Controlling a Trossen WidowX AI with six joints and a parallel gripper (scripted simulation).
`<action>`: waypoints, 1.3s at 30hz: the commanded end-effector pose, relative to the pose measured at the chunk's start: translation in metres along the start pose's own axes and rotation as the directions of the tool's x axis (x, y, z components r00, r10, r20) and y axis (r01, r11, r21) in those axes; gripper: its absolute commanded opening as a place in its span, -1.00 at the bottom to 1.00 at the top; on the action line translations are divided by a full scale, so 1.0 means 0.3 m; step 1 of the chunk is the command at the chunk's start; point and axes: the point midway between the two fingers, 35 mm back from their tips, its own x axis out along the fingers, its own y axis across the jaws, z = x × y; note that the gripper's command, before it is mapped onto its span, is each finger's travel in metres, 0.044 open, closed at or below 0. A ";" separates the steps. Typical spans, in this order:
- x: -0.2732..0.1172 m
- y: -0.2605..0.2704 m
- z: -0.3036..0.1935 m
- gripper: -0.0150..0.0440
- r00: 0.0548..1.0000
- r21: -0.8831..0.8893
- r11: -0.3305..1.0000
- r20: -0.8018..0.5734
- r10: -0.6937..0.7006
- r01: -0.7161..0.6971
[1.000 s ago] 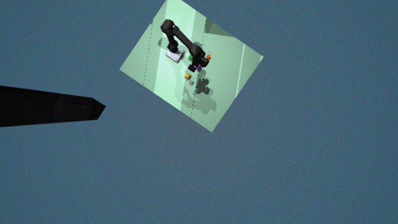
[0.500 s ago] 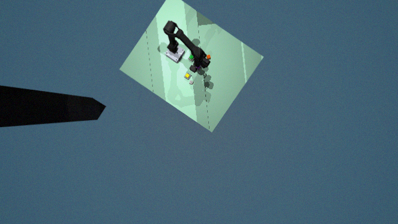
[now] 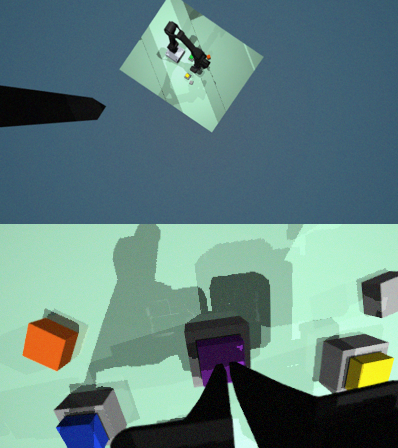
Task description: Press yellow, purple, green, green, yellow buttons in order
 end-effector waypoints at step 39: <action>0.027 0.000 -0.005 -0.42 1.000 0.001 1.000 -0.007 0.000 0.000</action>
